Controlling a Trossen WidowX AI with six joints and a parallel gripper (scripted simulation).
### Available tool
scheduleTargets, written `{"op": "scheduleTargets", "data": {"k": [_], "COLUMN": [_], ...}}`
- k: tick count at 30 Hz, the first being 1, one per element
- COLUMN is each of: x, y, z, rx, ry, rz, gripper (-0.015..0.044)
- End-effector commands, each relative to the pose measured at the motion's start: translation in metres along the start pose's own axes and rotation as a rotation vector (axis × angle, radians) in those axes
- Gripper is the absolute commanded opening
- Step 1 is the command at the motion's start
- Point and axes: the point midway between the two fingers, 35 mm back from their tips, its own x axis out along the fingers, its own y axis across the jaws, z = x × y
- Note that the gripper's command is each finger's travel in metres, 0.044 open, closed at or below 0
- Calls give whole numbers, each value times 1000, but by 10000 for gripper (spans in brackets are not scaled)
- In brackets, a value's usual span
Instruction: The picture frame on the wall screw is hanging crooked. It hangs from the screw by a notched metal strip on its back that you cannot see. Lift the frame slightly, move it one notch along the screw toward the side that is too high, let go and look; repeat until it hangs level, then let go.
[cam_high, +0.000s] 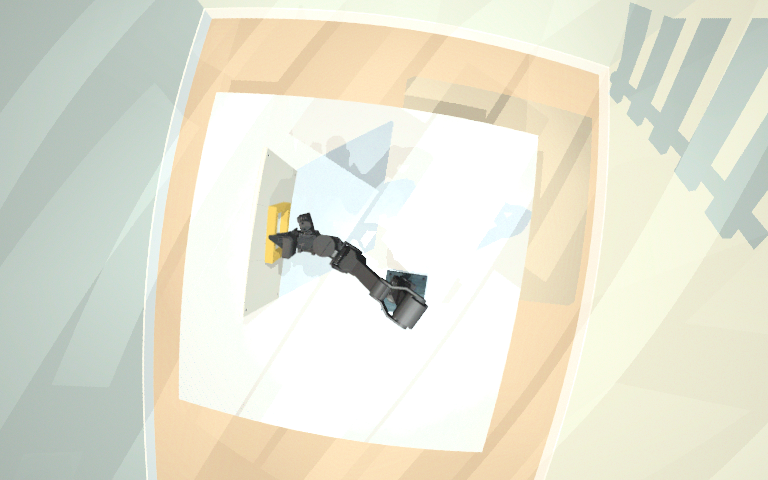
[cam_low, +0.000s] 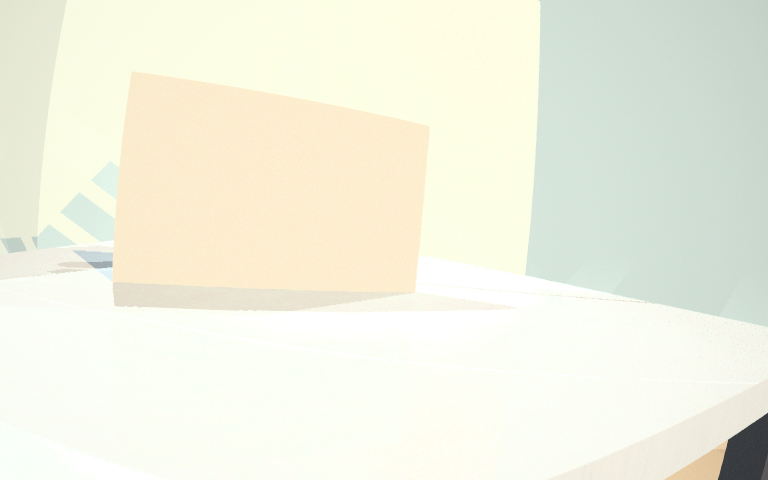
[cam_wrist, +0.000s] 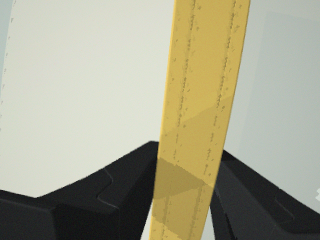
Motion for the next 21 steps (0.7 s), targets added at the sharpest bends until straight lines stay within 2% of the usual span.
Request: {"op": "scheduleTargets", "data": {"k": [1,21], "x": [0,0], "y": [0,0], "z": [0,1], "rx": [17,127], "ry": [1,1], "rz": [-1,-1], "gripper": [0,0]}}
